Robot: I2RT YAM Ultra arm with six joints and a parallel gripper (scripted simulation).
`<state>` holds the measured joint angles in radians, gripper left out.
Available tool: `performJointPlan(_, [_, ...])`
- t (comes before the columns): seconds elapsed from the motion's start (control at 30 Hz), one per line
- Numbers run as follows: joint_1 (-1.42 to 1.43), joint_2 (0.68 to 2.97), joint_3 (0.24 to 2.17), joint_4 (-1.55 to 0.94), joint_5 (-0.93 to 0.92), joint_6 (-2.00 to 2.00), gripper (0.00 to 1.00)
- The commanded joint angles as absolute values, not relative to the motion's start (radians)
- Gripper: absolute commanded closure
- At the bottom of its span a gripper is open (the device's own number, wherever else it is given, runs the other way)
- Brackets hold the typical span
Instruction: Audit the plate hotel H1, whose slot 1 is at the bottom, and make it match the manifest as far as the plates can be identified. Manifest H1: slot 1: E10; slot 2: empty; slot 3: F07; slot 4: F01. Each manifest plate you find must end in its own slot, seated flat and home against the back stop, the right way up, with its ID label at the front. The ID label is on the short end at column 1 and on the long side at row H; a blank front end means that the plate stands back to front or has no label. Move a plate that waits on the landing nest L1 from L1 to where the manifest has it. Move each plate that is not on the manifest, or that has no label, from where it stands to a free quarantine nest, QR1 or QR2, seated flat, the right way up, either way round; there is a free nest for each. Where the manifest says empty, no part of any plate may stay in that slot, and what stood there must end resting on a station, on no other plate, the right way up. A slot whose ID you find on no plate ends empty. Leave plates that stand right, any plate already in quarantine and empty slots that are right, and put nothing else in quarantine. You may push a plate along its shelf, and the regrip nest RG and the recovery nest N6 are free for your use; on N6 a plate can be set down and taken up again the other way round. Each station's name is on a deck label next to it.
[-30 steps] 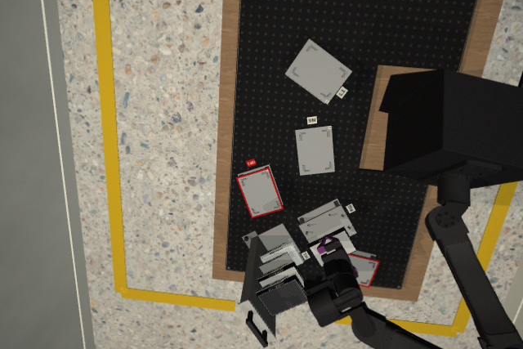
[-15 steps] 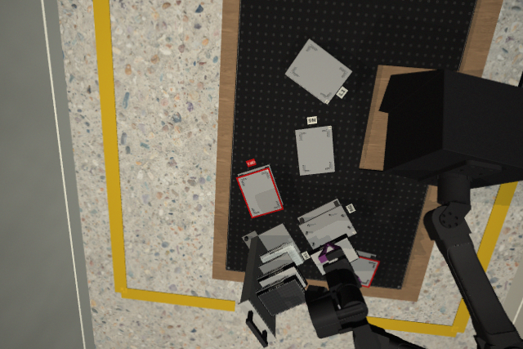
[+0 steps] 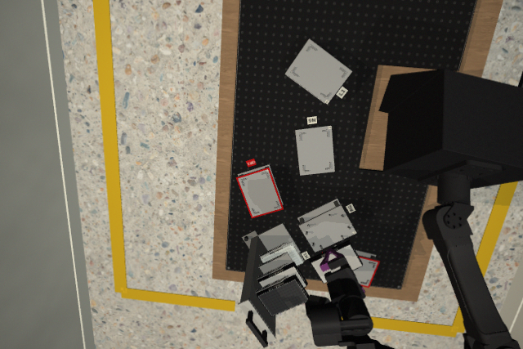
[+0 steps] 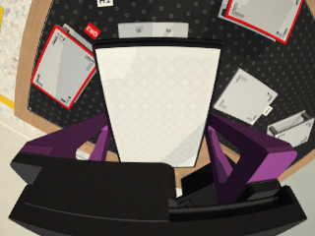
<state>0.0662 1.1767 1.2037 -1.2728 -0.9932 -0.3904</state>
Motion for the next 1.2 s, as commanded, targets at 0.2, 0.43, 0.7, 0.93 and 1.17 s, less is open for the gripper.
performJointPlan(0.2, [0.015, 1.209, 1.246, -1.385, -1.016, -0.553, 0.14])
performJointPlan(0.43, [-0.013, 1.298, 1.288, -1.383, -1.022, -0.769, 0.14])
performJointPlan(0.7, [-0.034, 1.374, 1.33, -1.381, -1.025, -0.947, 0.14])
performJointPlan(0.93, [-0.054, 1.463, 1.386, -1.381, -1.027, -1.148, 0.14])
performJointPlan(1.17, [-0.066, 1.526, 1.431, -1.382, -1.029, -1.287, 0.14])
